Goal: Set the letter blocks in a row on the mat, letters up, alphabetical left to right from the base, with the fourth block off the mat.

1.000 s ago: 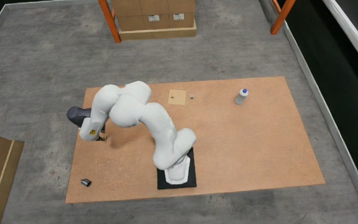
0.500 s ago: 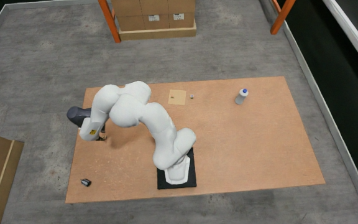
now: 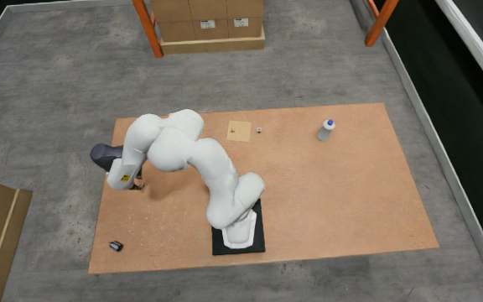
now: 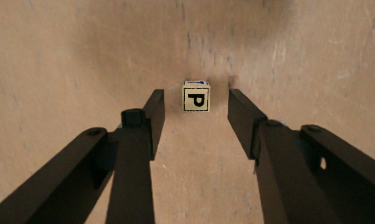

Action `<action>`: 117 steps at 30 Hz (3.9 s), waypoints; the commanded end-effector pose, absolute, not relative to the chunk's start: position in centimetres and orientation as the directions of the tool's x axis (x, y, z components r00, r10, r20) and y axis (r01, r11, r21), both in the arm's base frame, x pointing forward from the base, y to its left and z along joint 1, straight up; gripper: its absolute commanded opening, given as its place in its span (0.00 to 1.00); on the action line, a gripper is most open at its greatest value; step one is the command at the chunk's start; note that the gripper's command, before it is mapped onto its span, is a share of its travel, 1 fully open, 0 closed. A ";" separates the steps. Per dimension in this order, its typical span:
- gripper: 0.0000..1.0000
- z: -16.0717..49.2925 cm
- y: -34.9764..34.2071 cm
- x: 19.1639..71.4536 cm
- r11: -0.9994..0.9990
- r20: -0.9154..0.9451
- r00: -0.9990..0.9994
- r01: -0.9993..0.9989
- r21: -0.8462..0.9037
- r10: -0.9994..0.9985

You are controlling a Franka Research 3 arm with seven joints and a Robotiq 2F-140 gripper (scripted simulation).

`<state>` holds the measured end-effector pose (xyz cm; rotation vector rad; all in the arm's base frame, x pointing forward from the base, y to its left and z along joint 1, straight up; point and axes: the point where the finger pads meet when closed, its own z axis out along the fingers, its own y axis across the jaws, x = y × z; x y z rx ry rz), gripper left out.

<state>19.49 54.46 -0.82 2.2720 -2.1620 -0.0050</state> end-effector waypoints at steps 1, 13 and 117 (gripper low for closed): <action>0.43 -0.8 54.5 19.5 -0.045 0.001 0.045 -0.999 0.005 -0.999; 0.43 -0.8 54.4 19.5 -0.045 0.001 0.045 -0.999 0.005 -0.999; 0.32 -4.1 54.4 19.5 -0.045 0.001 0.045 -0.999 0.005 -0.999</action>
